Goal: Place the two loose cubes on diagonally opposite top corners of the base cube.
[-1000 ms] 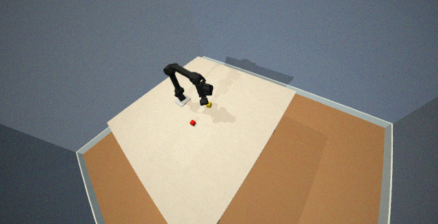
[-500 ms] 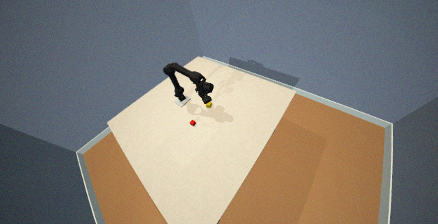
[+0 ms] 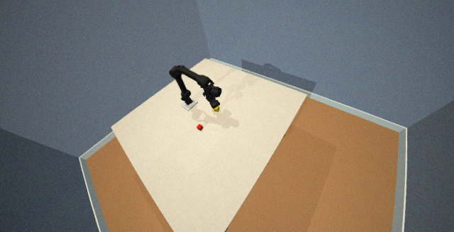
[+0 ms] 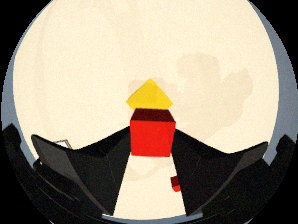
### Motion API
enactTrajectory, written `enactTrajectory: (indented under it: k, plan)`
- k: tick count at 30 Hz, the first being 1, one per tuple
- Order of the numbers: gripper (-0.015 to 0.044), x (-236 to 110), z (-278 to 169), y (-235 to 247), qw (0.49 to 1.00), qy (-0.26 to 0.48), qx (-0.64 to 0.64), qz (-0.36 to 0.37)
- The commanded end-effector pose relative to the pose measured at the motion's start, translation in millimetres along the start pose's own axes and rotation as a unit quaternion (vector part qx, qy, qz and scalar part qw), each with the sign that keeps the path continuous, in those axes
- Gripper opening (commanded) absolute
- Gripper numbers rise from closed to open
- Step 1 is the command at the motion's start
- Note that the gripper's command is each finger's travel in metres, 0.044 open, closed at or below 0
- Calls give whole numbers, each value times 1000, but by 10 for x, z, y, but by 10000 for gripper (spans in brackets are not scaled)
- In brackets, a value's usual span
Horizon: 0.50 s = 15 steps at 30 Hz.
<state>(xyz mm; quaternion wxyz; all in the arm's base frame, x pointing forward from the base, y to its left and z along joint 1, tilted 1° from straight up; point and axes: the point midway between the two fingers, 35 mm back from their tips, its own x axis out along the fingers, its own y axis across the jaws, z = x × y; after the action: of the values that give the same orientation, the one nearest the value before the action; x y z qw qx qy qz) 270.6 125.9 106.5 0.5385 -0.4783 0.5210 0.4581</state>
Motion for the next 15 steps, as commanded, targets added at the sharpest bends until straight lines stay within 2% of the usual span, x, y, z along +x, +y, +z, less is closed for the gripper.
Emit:
enactTrajectory:
  k: [1, 15]
  plan:
    - [105, 94, -3, 18, 1000, 2, -3, 4]
    - [105, 158, -1, 22, 1000, 2, -4, 4]
